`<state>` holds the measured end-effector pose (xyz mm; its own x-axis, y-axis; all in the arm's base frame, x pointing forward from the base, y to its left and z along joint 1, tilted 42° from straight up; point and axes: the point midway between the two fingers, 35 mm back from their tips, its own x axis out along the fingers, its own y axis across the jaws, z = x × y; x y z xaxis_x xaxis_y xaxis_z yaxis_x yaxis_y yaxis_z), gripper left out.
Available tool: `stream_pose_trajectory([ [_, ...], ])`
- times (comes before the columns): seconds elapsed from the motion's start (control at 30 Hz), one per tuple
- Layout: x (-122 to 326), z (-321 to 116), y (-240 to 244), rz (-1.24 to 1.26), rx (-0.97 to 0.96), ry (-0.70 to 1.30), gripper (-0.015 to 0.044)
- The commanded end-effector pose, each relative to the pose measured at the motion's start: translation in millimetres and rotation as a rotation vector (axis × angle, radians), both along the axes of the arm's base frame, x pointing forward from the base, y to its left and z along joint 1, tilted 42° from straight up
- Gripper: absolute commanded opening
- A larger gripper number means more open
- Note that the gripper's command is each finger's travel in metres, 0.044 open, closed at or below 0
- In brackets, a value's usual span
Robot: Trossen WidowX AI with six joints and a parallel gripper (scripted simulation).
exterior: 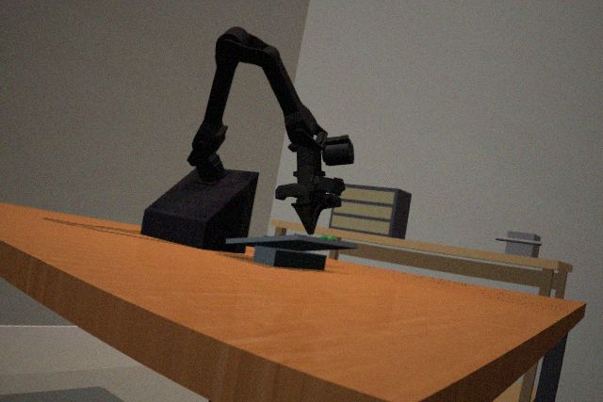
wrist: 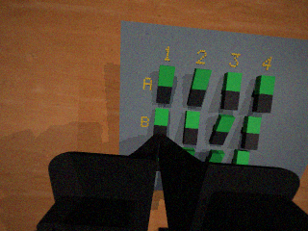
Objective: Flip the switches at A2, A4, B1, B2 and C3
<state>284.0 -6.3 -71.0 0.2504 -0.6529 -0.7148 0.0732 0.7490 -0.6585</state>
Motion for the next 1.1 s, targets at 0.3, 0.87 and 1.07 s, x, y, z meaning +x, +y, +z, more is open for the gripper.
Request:
stream_pose_trajectory([
  [0.3,0.1,-5.8,-7.4,-0.003,-0.006,0.005,0.0000],
  [0.87,0.3,-6.3,-7.8,-0.003,-0.006,0.005,0.0000],
  [1.07,0.4,-6.9,-8.4,-0.003,-0.006,0.005,0.0000],
])
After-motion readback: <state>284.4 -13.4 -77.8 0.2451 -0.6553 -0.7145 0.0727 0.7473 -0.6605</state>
